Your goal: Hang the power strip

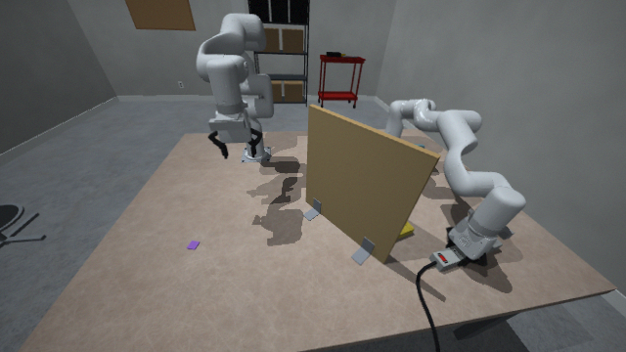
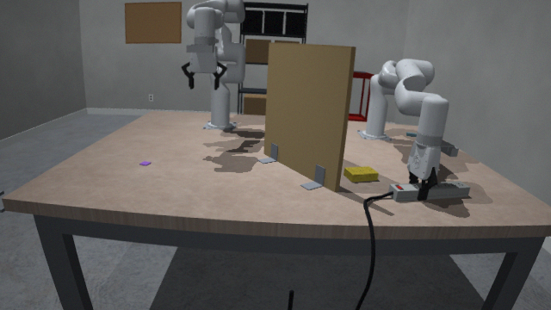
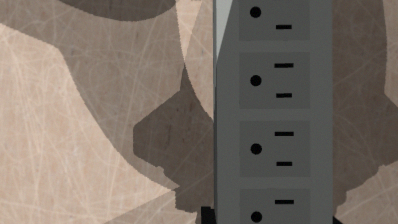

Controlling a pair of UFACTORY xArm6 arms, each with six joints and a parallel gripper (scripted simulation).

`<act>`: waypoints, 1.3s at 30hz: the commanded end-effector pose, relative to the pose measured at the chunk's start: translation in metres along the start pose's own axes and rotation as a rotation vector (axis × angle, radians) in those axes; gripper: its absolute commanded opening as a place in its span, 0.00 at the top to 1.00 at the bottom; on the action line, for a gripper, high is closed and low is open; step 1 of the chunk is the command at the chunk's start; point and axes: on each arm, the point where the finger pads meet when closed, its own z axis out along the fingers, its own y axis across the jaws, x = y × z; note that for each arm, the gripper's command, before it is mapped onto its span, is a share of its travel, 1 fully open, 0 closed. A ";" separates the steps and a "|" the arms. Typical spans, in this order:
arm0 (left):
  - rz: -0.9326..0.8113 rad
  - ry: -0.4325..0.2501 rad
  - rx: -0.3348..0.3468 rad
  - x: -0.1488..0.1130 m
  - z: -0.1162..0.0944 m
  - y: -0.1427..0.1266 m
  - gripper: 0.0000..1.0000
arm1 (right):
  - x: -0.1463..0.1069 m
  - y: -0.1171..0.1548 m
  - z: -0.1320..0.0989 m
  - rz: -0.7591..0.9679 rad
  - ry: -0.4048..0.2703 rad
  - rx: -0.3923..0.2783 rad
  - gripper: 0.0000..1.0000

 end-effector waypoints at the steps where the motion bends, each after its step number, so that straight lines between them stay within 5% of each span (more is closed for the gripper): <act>1: 0.000 -0.002 -0.005 0.000 -0.003 0.001 0.99 | 0.001 0.000 -0.002 0.000 0.005 0.000 0.00; 39: 0.001 -0.002 -0.006 0.000 -0.053 0.001 1.00 | 0.001 0.000 -0.002 0.000 0.005 0.000 0.00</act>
